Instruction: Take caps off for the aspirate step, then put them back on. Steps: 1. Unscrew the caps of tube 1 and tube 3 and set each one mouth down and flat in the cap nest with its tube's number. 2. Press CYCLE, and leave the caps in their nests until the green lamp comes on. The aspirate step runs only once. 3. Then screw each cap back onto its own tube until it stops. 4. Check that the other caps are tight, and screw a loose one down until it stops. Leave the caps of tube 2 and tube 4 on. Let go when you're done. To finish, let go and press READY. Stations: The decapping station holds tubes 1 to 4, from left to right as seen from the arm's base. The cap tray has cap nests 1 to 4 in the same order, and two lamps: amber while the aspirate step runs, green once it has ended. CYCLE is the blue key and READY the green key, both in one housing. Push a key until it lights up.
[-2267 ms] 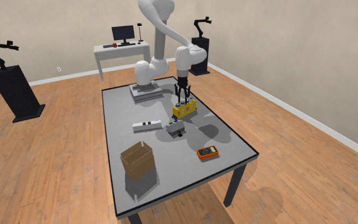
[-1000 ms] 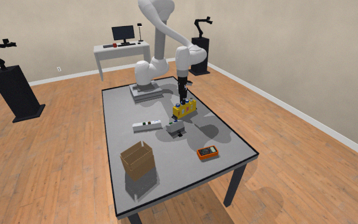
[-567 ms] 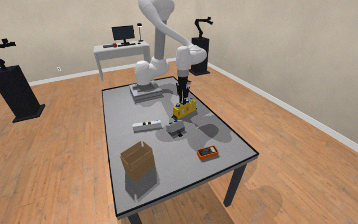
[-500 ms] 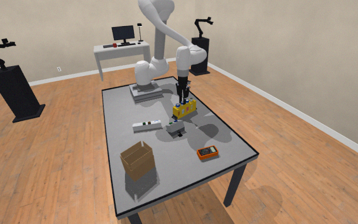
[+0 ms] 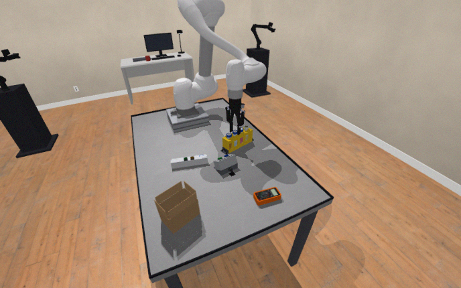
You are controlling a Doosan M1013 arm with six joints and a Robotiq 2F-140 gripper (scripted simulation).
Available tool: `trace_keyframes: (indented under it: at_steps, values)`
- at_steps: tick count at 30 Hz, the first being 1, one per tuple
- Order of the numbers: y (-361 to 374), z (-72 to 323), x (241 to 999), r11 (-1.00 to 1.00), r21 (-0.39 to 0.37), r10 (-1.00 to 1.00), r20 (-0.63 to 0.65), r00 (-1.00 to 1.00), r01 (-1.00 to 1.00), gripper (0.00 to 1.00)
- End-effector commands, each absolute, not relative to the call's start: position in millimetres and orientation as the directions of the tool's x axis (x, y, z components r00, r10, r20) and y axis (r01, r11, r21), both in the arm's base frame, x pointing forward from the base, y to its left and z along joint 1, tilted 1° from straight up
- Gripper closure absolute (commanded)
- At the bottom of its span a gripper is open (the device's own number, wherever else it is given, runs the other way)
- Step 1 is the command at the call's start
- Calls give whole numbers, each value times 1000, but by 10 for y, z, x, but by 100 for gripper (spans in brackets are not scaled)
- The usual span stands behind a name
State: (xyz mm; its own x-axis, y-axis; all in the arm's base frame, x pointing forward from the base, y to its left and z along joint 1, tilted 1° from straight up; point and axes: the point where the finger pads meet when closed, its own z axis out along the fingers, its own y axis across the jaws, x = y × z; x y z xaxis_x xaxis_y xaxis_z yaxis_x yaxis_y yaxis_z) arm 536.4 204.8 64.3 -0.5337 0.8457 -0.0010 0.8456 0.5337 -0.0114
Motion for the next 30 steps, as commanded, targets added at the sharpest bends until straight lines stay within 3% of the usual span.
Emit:
trace_keyframes:
  at_steps: [1,6,22,23,30]
  values:
    - [2050,649,5368,534,-10,846,-1,-534,846,59]
    - [2050,669,5368,297,-10,955,-3,-297,955,59]
    - [2051,720,5368,297,-10,955,-3,-297,955,59]
    - [2051,720,5368,297,-10,955,-3,-297,955,70]
    - [2051,720,5368,297,-10,955,-3,-297,955,70]
